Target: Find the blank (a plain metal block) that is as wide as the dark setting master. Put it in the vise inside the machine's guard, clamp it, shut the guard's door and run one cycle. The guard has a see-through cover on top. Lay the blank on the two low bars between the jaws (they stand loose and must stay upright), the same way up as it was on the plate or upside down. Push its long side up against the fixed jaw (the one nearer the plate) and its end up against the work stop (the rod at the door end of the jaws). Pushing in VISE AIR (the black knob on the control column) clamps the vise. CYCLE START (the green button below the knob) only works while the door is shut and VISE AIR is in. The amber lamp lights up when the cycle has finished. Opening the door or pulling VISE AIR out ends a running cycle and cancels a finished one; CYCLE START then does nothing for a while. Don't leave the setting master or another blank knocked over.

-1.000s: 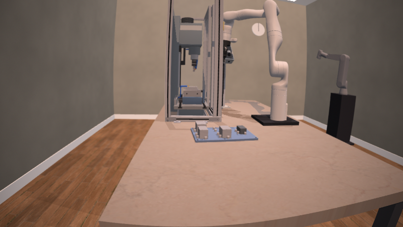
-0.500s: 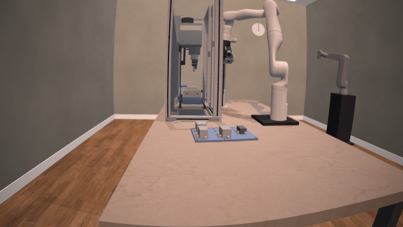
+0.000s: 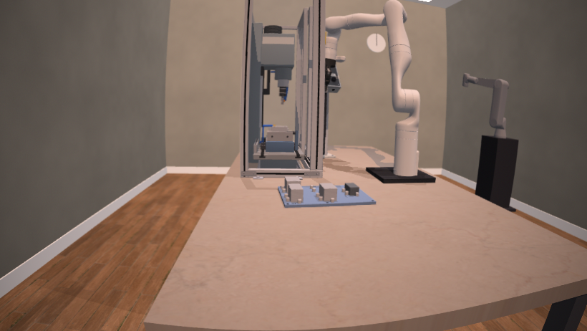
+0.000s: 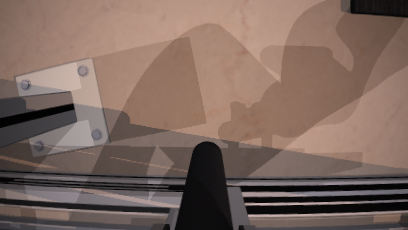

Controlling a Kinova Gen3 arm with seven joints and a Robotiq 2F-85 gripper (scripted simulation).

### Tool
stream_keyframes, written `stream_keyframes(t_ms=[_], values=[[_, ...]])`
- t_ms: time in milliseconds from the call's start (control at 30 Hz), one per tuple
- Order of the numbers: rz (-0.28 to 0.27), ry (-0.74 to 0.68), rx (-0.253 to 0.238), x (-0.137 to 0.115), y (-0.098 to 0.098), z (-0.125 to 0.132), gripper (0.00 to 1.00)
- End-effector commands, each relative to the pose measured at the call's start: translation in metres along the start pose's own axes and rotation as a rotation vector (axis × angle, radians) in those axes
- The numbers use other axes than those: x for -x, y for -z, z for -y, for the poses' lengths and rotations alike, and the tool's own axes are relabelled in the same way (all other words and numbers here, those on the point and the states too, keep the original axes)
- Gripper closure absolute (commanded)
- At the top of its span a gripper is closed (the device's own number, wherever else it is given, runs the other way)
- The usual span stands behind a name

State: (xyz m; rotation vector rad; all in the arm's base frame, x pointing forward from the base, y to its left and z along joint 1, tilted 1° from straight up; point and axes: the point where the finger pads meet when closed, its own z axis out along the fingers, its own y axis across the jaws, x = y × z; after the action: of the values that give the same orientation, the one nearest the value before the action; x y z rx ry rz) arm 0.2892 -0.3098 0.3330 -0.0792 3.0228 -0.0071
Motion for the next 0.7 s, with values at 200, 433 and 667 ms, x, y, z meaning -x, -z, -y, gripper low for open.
stream_keyframes(t_ms=[200, 433, 667], values=[[0.001, 0.0, -0.001, 0.0003, 0.0005, 0.0001, 0.61], [0.001, 0.0, -0.001, 0.0003, 0.0005, -0.0019, 0.61], [0.001, 0.0, -0.001, 0.0003, 0.0005, -0.0099, 0.61]])
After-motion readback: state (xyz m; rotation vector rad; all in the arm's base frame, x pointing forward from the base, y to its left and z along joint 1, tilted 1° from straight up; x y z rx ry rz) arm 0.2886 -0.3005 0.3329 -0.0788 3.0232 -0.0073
